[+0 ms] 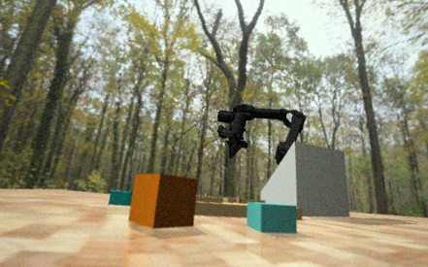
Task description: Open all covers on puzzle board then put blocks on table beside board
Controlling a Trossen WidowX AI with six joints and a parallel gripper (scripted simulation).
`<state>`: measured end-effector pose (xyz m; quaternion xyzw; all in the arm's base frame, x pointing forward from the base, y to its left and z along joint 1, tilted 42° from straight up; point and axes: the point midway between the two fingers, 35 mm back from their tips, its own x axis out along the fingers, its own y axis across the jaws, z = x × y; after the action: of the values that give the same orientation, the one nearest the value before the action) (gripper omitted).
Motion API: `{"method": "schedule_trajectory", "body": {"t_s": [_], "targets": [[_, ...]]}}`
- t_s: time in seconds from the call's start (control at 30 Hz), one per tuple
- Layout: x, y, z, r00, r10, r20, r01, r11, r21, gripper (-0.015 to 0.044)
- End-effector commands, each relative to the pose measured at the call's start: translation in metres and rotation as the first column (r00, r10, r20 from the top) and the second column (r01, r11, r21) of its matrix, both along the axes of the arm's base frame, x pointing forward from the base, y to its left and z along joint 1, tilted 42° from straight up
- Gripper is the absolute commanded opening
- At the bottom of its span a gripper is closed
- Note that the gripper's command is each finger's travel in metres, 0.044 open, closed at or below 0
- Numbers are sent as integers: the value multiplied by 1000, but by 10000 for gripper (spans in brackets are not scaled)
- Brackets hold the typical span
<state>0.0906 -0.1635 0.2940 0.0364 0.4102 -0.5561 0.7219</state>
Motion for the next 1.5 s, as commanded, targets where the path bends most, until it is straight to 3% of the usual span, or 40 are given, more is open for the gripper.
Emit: {"method": "schedule_trajectory", "body": {"t_s": [0.0,0.77,1.47], "targets": [[20,-1,-4,999,39,5,-39,999,24,0],[124,12,-54,979,190,-71,-177,973,150,0],[203,54,-134,932,297,-209,-243,938,249,0]]}}
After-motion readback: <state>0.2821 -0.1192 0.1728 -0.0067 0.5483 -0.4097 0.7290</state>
